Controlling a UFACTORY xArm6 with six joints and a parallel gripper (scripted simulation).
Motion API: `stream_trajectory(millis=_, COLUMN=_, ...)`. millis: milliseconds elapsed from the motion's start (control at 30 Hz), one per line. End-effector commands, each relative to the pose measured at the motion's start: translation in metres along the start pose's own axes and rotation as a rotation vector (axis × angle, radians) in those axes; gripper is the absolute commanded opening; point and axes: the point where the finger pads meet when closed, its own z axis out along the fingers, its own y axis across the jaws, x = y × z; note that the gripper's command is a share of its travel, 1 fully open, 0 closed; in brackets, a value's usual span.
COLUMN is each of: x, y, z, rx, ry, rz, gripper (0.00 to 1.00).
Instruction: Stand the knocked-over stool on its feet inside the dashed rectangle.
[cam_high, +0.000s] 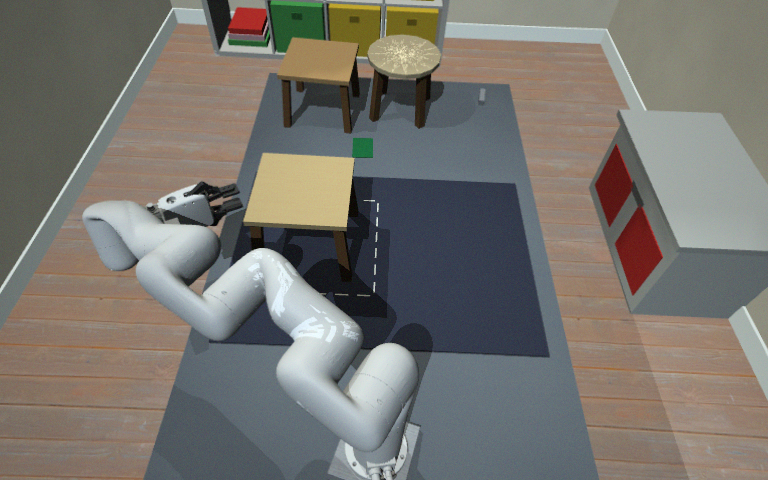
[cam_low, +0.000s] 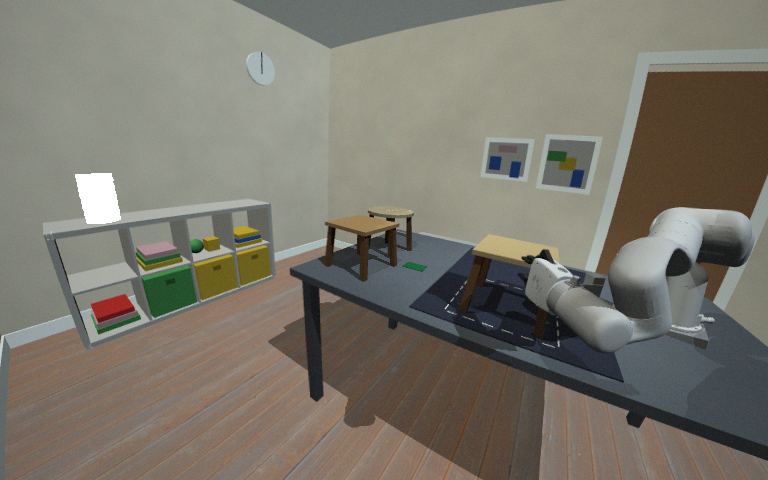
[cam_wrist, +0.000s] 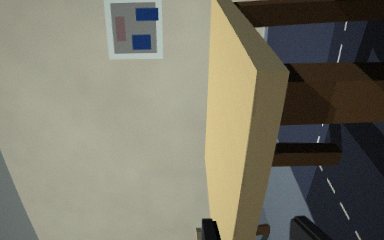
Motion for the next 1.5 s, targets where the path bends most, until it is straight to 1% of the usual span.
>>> stream_trajectory(millis=0, x=-0.002, y=-0.003, z=-0.008, rx=0.001, ry=0.010, rz=0.004, gripper=0.45)
stream_trajectory(millis=800, x=-0.002, y=-0.006, z=-0.009, rx=0.001, ry=0.010, rz=0.004, gripper=0.45)
stream_trajectory(millis=1000, x=-0.002, y=-0.024, z=-0.009, rx=0.001, ry=0.010, rz=0.004, gripper=0.45)
stream_trajectory(millis=1267, x=-0.002, y=-0.064, z=-0.010, rx=0.001, ry=0.010, rz=0.004, gripper=0.45)
stream_trajectory(millis=1333, x=-0.002, y=-0.064, z=-0.010, rx=0.001, ry=0.010, rz=0.004, gripper=0.45)
stream_trajectory(millis=1467, x=-0.002, y=-0.078, z=-0.010, rx=0.001, ry=0.010, rz=0.004, gripper=0.45)
